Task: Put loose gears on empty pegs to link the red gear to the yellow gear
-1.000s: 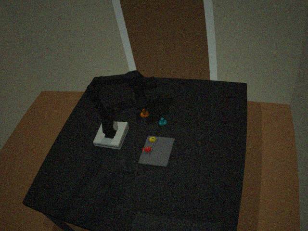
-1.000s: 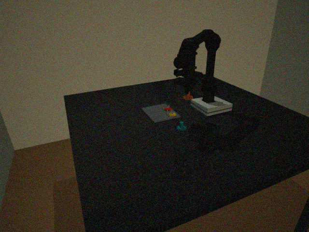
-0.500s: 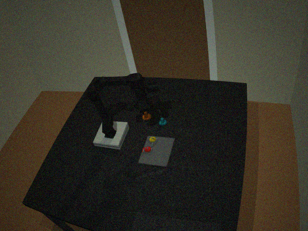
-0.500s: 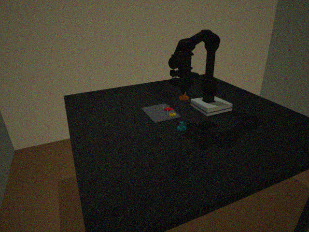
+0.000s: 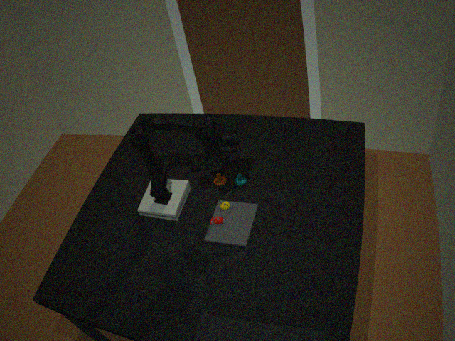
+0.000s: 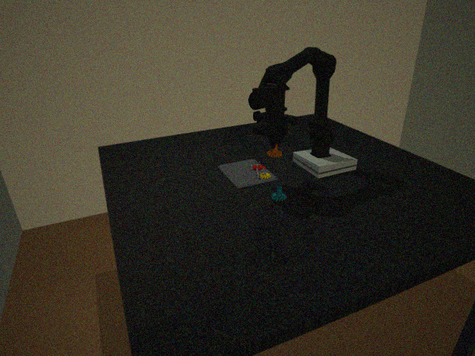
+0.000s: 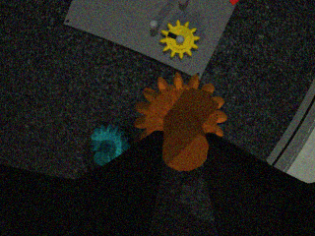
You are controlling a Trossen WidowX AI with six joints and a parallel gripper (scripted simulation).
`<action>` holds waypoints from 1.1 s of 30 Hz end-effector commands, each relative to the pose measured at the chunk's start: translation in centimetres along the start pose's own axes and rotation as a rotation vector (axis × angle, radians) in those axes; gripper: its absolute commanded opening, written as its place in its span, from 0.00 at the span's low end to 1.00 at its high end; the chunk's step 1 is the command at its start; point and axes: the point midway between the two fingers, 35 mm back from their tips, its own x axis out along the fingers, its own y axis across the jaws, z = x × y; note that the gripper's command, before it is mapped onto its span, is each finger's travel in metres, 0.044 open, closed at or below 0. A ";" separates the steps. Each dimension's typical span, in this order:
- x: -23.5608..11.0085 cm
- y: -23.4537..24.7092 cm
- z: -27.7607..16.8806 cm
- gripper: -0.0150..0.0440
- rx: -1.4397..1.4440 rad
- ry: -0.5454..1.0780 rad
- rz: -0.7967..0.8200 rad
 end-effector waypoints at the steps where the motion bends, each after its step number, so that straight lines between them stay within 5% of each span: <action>1: 0.5 0.1 0.8 0.25 -0.005 -0.006 -0.002; 33: 4.6 -0.2 7.7 0.25 -0.003 -0.014 -0.004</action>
